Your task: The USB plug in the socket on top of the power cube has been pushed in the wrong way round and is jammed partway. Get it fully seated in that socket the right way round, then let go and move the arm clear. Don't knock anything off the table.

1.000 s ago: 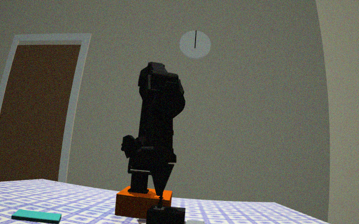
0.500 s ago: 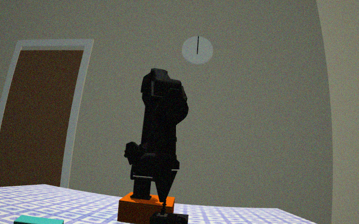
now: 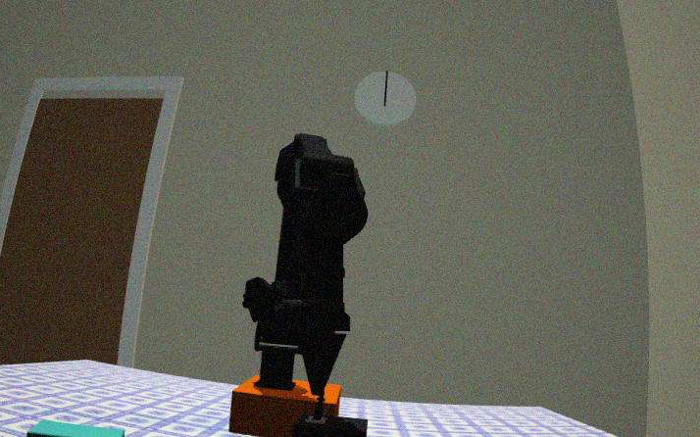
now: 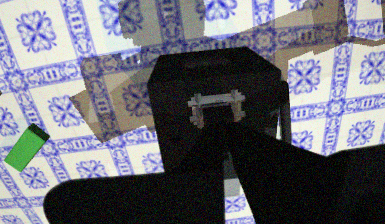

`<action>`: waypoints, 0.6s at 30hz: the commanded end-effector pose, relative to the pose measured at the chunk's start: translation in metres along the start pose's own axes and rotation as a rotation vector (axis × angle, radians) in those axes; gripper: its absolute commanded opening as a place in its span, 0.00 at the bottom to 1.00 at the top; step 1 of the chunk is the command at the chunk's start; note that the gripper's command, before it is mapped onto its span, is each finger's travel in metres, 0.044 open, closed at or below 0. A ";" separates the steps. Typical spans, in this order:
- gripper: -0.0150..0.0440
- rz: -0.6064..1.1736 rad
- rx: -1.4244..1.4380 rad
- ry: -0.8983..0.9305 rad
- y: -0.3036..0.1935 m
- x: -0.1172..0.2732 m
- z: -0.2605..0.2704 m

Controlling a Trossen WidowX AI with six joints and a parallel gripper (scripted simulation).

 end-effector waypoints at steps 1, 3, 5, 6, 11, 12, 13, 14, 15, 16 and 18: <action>0.25 0.000 0.002 -0.004 0.000 -0.003 0.000; 0.25 0.000 0.002 -0.004 0.000 -0.003 0.000; 0.25 0.000 0.002 -0.004 0.000 -0.003 0.000; 0.25 0.000 0.002 -0.004 0.000 -0.003 0.000; 0.25 0.000 0.002 -0.004 0.000 -0.003 0.000; 0.25 0.000 0.002 -0.004 0.000 -0.003 0.000; 0.25 0.000 0.002 -0.004 0.000 -0.003 0.000; 0.25 0.000 0.002 -0.004 0.000 -0.003 0.000; 0.30 0.000 0.000 0.000 0.000 0.000 0.000; 0.34 0.000 0.000 0.000 0.000 0.000 0.000; 0.42 0.000 0.000 0.000 0.000 0.000 0.000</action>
Point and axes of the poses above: the point midway between the two fingers, 35 mm back from their tips, its own x axis back along the fingers, its own z axis across the jaws, y = z × x, the point moved 6 cm from there along x, back along the fingers, and after that the axes turned 15 degrees about x, right-handed, at the moved point
